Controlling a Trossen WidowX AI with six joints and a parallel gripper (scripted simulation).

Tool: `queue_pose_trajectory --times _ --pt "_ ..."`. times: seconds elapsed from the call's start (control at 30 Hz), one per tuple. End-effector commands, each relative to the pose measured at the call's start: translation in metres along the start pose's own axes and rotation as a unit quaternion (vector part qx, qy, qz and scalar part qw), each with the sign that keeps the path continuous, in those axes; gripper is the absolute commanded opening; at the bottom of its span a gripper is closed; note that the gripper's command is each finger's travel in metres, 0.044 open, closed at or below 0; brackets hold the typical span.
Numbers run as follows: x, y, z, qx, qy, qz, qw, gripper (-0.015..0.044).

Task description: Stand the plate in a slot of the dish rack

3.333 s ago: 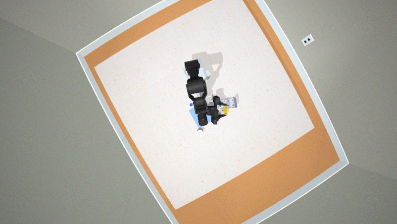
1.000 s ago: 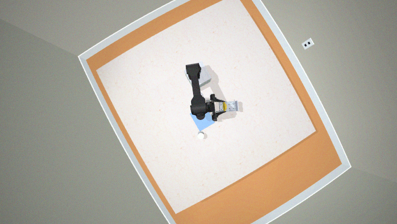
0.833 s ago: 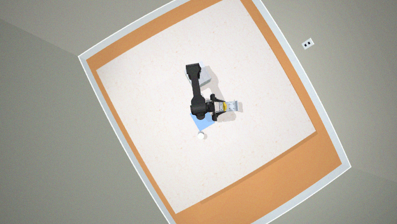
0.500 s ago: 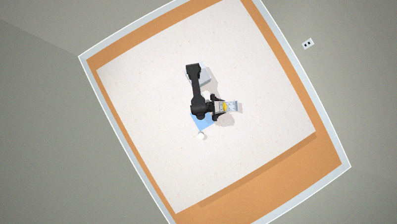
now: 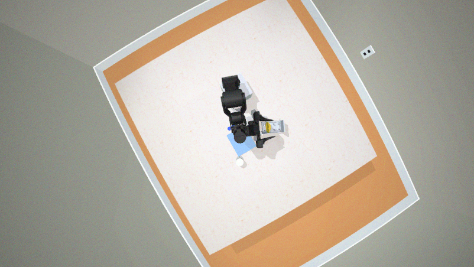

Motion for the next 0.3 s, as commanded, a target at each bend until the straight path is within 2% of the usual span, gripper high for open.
queue_pose_trajectory --times 0.0,0.27 --pt "0.000 0.003 0.004 0.013 0.002 -0.002 1.000 0.0400" --pt "0.005 -0.023 0.007 0.090 0.045 -0.068 0.993 0.0400"
Point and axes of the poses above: the point midway between the two fingers, 35 mm back from their tips, its own x axis out along the fingers, its own y axis across the jaws, z = x × y, the point moved 9 cm from there along -x, back along the fingers, and after that the axes turned 4 degrees about -x, right-handed, at the moved point
